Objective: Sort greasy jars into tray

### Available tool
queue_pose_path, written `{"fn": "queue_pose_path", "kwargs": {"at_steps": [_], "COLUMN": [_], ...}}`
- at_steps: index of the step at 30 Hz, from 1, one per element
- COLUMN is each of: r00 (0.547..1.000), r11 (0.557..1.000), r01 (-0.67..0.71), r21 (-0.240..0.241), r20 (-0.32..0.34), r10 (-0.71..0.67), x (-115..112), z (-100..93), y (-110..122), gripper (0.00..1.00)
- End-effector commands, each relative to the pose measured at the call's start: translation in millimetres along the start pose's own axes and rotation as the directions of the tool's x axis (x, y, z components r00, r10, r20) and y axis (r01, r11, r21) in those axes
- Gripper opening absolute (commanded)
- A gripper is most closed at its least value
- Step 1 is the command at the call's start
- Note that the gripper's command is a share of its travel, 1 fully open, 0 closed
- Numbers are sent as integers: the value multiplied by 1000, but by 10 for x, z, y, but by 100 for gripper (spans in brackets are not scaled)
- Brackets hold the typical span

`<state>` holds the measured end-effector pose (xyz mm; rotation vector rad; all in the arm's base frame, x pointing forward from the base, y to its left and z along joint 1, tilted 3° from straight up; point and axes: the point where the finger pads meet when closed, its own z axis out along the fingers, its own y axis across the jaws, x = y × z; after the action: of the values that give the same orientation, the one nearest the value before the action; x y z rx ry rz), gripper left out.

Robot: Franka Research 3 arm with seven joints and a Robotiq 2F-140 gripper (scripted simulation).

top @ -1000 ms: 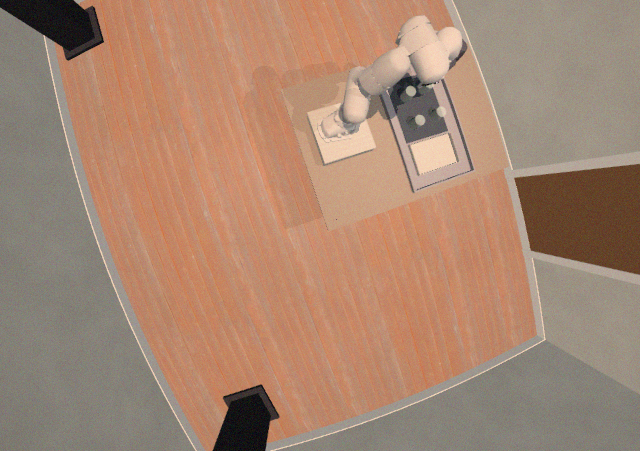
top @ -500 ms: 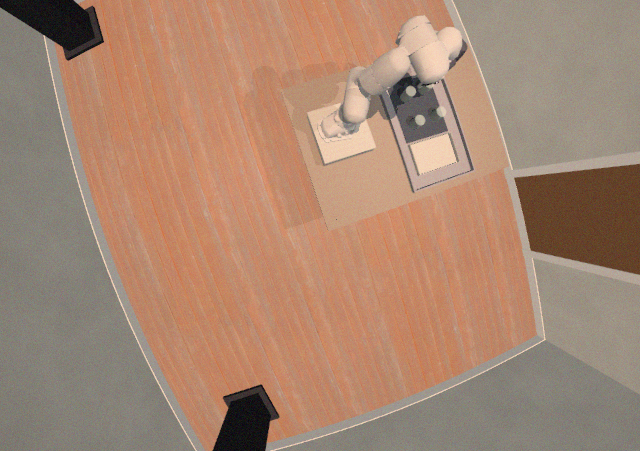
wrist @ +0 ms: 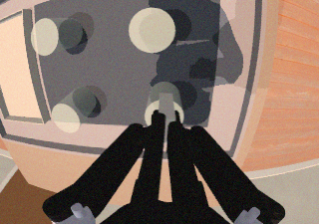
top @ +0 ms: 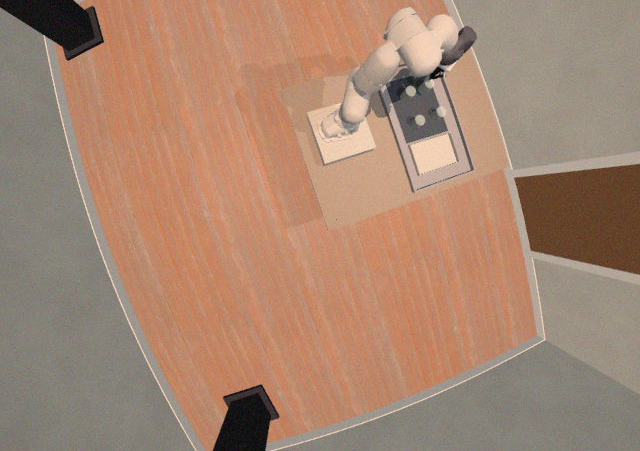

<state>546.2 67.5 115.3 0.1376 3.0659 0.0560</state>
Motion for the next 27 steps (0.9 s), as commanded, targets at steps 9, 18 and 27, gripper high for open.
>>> {"fn": "queue_pose_path", "kwargs": {"at_steps": [9,18,27], "r00": [999,999,999], "r11": [999,999,999], "r01": [37,37,37], "r21": [-9,-9,-9], "r20": [-38,-38,-38], "r10": [-37,-37,-37], "x": [152,187,233], "z": [-100,-97,-94], "y": [-667,-1238,-1971], "gripper": [0,0,0]}}
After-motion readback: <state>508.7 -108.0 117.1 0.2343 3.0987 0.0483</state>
